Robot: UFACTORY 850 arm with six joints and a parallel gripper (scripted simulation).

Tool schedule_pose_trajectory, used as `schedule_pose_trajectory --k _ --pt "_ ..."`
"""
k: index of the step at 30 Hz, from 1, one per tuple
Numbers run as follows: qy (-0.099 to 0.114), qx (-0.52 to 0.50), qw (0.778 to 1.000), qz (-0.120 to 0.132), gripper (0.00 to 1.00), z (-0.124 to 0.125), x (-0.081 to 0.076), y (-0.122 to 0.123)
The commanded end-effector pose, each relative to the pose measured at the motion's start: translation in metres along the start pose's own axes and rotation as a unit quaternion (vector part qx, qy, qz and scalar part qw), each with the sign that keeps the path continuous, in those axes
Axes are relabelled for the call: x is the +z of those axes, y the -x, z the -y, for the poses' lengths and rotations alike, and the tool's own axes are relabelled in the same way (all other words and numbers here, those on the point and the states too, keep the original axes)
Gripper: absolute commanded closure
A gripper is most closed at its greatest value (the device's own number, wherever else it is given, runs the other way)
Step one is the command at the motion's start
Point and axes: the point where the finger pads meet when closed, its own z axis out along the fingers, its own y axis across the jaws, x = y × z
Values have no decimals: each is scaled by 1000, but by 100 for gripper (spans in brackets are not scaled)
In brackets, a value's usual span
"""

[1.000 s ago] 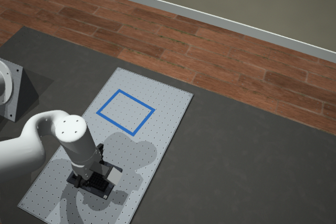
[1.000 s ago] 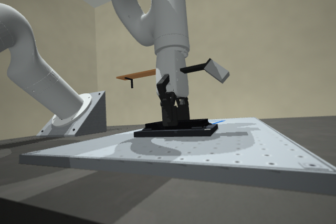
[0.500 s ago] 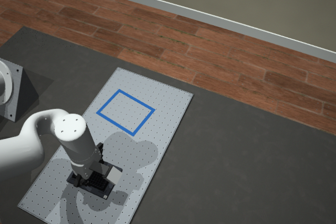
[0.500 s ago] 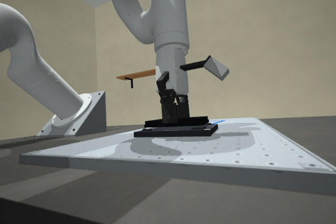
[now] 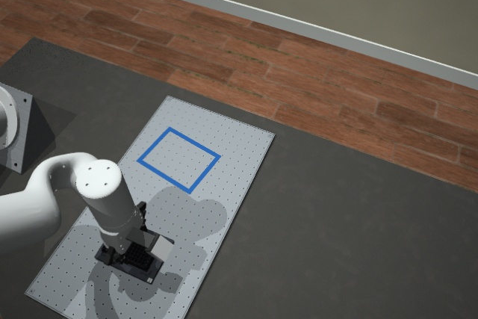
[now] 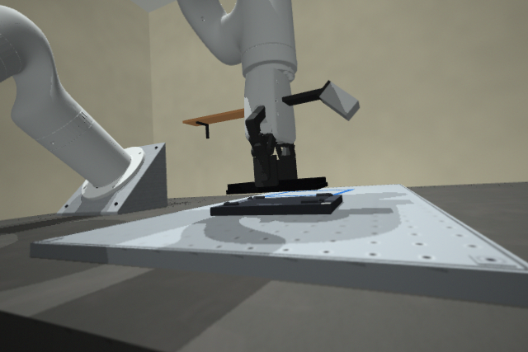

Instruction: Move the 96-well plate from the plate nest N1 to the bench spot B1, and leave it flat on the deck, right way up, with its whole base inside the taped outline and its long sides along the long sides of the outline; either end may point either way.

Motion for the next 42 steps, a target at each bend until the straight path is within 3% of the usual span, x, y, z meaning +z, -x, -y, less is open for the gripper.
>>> schedule_pose_trajectory --k 1,14,42 --pt "0 0 1000 -1 100 0 -3 -1" --pt "0 0 1000 -1 100 0 -6 -1" --pt "0 0 1000 -1 100 0 -49 -1"
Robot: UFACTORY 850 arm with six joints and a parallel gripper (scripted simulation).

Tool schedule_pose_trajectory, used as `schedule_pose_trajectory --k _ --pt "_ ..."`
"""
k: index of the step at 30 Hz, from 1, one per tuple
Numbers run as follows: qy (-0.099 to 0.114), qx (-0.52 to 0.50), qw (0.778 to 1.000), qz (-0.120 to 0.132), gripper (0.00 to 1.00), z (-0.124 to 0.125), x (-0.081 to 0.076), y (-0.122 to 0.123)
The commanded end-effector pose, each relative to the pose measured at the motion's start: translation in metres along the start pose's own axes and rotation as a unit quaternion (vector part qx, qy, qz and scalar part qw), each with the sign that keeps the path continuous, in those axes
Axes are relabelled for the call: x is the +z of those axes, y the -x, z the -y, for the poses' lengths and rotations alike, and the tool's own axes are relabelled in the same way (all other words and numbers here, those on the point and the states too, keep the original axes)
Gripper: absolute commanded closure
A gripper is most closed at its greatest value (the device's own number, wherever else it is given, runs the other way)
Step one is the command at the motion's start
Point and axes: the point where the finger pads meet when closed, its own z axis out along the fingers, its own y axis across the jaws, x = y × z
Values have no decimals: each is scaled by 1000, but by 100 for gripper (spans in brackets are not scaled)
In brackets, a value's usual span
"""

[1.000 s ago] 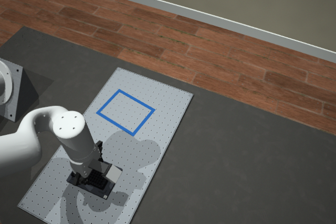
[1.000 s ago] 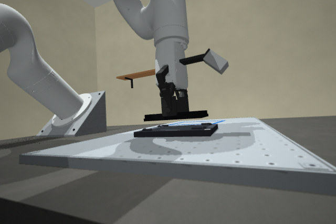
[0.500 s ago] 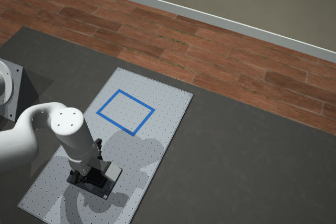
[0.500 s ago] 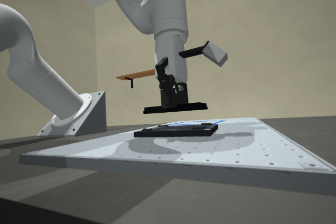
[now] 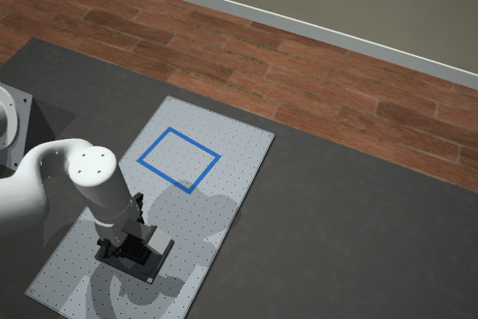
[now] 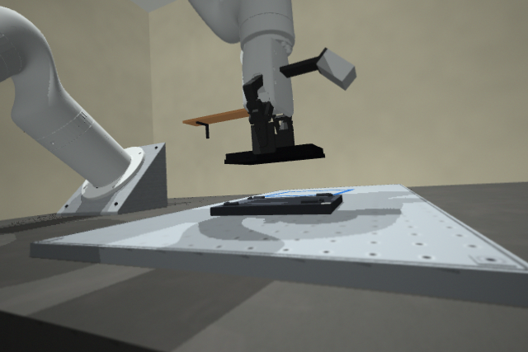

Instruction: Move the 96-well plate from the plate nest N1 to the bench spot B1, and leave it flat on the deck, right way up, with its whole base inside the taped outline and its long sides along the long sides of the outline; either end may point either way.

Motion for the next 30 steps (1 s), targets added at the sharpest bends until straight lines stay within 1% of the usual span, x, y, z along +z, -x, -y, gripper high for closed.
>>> schedule_pose_trajectory --k 1,3,12,26,30 --pt "0 0 1000 -1 100 0 -8 -1" --pt "0 0 1000 -1 100 0 -8 -1" --pt "0 0 1000 -1 100 0 -23 -1" --pt "0 0 1000 -1 100 0 -23 -1" --pt "0 67 998 -1 100 13 -23 1"
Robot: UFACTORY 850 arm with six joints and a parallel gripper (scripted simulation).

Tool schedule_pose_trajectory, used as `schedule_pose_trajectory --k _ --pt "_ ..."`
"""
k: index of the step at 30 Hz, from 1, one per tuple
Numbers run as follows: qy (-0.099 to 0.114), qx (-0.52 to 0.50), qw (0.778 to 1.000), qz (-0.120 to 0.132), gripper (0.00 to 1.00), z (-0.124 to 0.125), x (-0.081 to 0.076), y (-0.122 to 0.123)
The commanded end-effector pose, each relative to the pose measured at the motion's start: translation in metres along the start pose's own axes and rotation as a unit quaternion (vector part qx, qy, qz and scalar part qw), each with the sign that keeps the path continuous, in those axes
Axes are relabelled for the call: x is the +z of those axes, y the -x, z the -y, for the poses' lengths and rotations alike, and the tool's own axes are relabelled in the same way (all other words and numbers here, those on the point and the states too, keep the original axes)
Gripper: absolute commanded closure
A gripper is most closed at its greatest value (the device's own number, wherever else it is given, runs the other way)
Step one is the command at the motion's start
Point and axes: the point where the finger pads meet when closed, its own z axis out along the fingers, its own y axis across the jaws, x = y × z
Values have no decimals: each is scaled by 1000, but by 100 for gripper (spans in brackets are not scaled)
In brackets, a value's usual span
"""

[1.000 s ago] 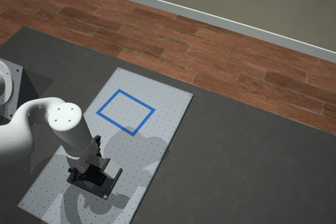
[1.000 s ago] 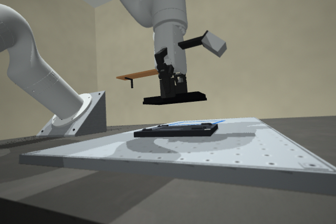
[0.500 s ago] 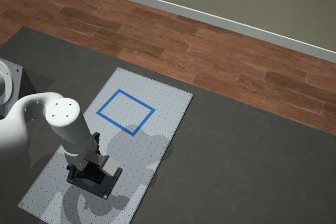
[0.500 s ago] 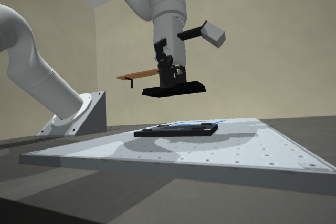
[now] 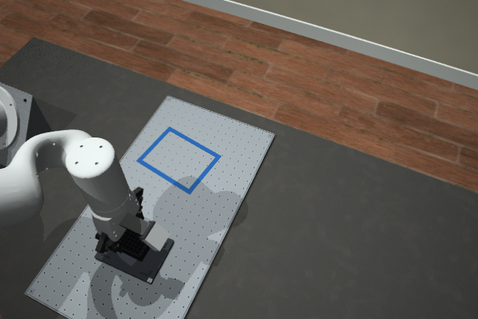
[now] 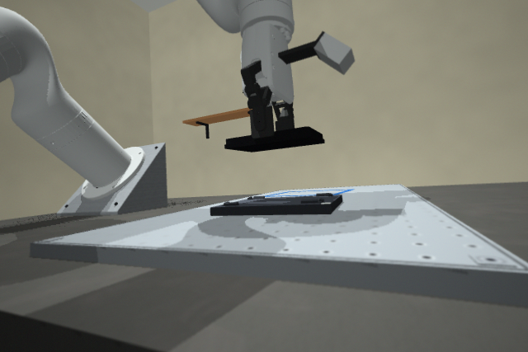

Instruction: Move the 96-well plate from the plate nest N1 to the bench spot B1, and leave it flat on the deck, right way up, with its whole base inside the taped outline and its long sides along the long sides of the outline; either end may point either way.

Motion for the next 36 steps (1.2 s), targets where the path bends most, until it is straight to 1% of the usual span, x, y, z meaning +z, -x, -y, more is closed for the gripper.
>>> schedule_pose_trajectory --k 1,5,7,22,24,36 --pt "0 65 998 -1 100 13 0 1" --pt "0 73 997 -1 100 26 0 3" --pt "0 73 997 -1 100 26 0 3" --pt "0 73 997 -1 100 76 2 9" --pt "0 73 997 -1 100 76 2 9" --pt "0 73 997 -1 100 115 4 15"
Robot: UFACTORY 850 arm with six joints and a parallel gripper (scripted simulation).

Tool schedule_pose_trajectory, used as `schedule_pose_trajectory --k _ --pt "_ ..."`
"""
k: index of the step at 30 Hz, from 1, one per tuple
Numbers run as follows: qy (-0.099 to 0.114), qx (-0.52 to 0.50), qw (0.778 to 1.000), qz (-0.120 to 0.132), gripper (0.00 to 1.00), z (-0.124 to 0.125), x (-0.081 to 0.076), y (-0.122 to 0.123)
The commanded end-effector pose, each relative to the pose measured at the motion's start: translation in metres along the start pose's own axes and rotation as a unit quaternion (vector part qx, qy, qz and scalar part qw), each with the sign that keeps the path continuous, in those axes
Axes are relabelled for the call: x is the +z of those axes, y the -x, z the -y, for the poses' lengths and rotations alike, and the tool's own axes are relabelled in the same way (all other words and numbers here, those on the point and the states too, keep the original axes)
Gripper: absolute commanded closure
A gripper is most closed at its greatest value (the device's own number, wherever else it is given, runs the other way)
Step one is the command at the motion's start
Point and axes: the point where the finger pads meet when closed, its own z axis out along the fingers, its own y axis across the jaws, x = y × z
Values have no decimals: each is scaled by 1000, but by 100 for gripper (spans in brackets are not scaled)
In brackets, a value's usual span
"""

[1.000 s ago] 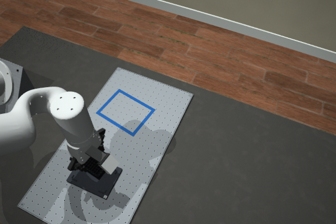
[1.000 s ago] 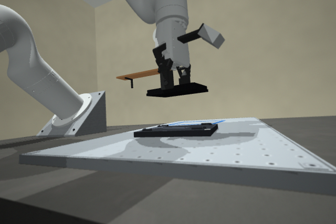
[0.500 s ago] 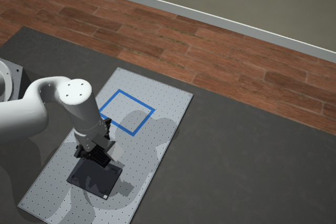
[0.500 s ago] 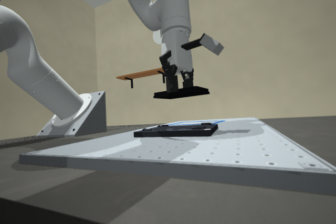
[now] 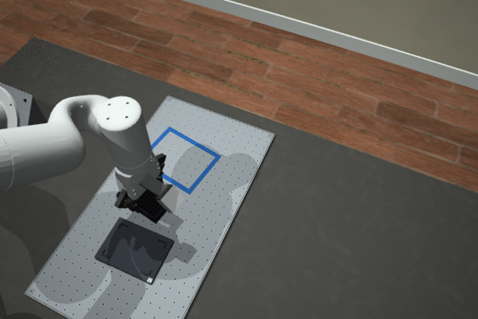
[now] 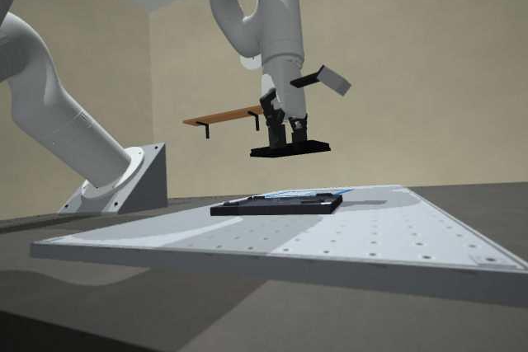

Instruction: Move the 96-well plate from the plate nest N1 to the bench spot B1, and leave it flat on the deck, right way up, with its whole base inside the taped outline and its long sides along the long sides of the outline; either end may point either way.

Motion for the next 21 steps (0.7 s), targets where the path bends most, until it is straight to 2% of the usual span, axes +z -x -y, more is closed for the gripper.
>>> schedule_pose_trajectory --k 1,21 --pt "0 0 1000 -1 100 14 0 3" --pt "0 0 1000 -1 100 68 2 19"
